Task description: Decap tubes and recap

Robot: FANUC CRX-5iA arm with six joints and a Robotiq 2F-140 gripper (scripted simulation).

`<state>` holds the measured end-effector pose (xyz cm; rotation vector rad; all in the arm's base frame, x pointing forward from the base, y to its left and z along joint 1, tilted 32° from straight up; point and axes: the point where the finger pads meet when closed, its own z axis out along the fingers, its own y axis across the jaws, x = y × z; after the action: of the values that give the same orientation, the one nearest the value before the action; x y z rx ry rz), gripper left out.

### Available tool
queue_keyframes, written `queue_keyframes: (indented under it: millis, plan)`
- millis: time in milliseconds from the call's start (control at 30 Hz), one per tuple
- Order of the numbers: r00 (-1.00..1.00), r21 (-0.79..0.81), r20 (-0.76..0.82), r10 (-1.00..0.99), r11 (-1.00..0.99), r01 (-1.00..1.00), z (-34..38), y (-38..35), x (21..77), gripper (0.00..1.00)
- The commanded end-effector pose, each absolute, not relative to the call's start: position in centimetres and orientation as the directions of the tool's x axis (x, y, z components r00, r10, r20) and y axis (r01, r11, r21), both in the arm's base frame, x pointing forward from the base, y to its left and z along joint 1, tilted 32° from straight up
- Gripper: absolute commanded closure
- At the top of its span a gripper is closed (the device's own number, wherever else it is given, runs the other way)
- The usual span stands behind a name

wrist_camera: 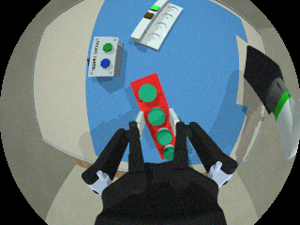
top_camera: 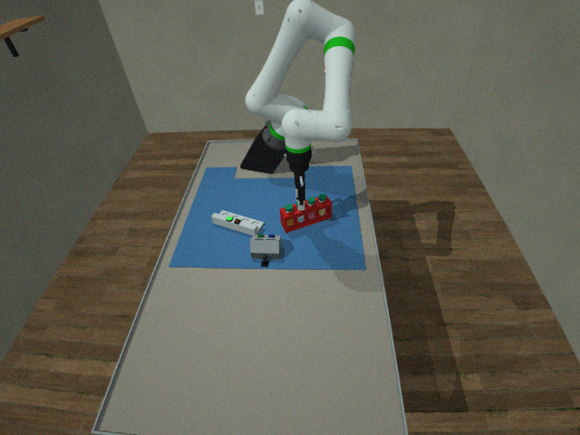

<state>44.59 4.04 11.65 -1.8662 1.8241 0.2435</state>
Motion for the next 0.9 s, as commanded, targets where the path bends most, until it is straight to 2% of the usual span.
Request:
queue_keyframes:
  millis: [0,700,733,800,867]
  plan:
    - [0.079,-0.234,-0.470,-0.879,0.037,-0.972,11.7,4.0,44.6,0.65]
    - [0.079,-0.234,-0.470,-0.879,0.037,-0.972,15.5,1.9,43.6,0.65]
    - [-0.002,-0.194,-0.487,-0.873,0.110,-0.975,15.3,1.2,44.0,1.00]
    - [-0.126,-0.130,-0.508,-0.852,0.220,-0.967,14.8,-0.1,45.0,1.00]
    - [-0.126,-0.130,-0.508,-0.852,0.220,-0.967,14.6,-0.8,45.4,1.00]
